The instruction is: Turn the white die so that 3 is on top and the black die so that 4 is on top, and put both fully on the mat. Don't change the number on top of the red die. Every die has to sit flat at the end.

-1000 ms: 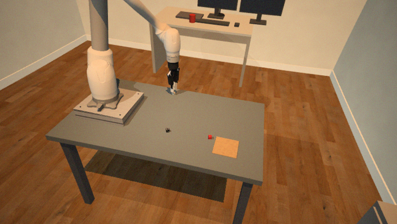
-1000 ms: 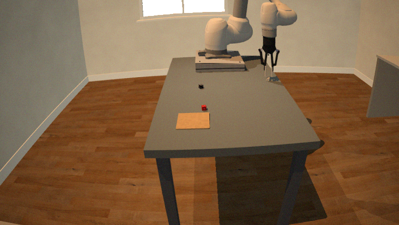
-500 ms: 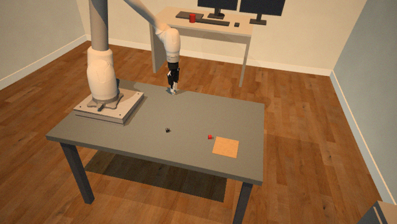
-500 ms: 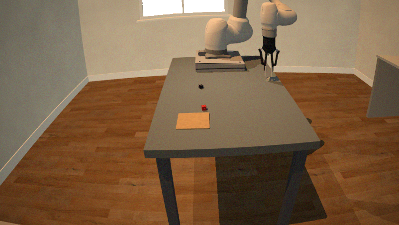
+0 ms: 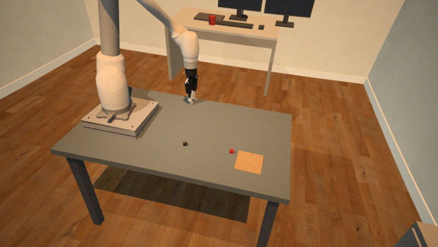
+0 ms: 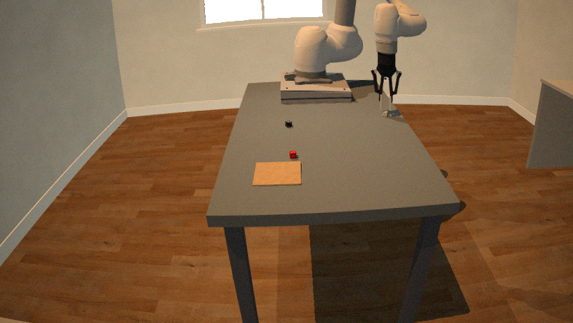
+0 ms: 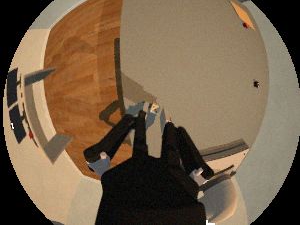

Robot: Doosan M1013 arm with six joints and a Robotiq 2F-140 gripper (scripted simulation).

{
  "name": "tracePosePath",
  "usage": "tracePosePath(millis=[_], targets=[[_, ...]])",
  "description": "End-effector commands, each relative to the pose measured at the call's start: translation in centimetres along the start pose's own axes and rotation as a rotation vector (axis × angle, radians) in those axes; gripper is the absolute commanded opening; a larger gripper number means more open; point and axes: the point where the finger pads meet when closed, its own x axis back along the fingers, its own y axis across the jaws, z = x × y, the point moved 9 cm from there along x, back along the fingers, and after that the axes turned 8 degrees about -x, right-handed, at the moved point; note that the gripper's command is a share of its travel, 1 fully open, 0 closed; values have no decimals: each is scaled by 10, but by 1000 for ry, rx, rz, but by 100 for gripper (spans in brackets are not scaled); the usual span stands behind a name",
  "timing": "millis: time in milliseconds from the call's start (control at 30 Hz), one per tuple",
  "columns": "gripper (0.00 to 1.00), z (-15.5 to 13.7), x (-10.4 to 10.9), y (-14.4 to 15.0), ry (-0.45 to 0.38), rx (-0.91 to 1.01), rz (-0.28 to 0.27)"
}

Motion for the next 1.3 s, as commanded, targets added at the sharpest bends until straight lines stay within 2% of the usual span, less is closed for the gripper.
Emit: tracePosePath(millis=[0, 1267], targets=[[29, -2, -2, 2, -6, 0, -1], [29, -5, -2, 4, -6, 0, -1]])
